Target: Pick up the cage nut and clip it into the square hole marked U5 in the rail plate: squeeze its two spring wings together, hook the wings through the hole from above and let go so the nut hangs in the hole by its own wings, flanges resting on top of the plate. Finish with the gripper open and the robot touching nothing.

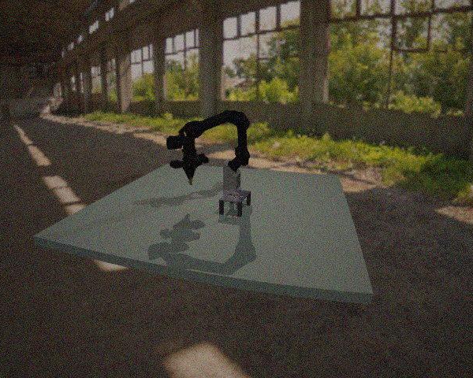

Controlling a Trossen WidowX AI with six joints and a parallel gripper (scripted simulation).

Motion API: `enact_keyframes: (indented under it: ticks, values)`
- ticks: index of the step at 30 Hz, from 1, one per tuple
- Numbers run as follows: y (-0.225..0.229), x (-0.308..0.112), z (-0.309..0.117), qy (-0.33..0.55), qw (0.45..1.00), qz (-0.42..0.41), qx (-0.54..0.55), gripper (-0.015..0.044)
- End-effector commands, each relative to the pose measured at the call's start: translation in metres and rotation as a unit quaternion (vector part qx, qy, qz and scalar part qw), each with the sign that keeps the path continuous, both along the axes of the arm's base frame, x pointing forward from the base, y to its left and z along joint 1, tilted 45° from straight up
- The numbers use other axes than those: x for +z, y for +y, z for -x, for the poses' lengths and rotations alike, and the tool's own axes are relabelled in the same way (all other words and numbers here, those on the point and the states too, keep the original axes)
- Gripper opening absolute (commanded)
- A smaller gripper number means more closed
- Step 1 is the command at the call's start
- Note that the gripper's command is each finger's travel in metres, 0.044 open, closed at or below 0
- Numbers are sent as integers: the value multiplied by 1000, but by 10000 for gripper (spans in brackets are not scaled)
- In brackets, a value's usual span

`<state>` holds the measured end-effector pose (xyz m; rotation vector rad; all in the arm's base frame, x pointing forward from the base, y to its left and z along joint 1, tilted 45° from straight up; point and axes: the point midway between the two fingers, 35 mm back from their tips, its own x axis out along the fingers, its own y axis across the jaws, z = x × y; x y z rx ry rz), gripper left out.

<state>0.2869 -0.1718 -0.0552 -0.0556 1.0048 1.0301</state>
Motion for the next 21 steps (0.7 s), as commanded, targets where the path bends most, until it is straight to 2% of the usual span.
enact_keyframes:
  ticks: [1, 21]
  values:
    - [-2, 7, -1, 2, 1000, 4, -4, 26]
    - [62, 79, -29, 163, 971, -23, -175, 26]
